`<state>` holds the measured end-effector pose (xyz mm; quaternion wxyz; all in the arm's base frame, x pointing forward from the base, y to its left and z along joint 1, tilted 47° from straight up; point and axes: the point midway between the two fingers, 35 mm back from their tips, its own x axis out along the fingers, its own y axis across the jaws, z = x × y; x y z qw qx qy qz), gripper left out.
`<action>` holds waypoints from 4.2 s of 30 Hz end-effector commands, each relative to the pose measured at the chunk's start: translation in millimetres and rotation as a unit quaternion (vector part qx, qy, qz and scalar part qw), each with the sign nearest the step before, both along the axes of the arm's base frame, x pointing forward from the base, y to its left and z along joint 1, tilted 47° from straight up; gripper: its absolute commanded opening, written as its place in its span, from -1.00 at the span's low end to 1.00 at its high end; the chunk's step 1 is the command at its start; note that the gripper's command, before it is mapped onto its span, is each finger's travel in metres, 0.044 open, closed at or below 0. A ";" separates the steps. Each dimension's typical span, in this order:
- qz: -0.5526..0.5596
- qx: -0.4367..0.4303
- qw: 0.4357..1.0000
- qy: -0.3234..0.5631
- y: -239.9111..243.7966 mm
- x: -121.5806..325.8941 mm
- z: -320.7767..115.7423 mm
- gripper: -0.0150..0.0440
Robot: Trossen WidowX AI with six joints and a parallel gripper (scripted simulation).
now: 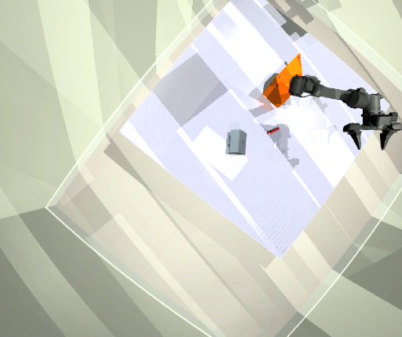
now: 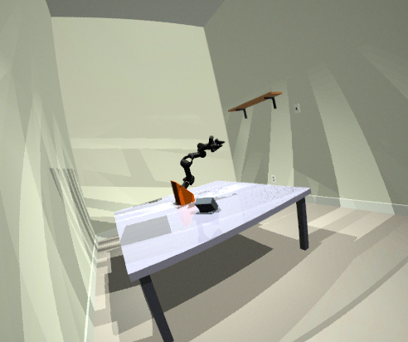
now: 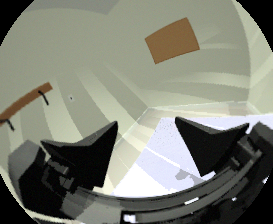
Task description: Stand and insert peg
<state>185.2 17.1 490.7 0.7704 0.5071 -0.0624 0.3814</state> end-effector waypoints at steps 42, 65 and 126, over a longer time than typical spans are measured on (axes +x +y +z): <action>-0.167 -0.114 0.929 -0.311 80.0 -125.1 62.9 1.00; -0.172 -0.242 0.866 -0.402 172.4 -127.9 36.8 1.00; -0.018 -0.603 0.768 -0.215 262.9 59.5 -177.6 1.00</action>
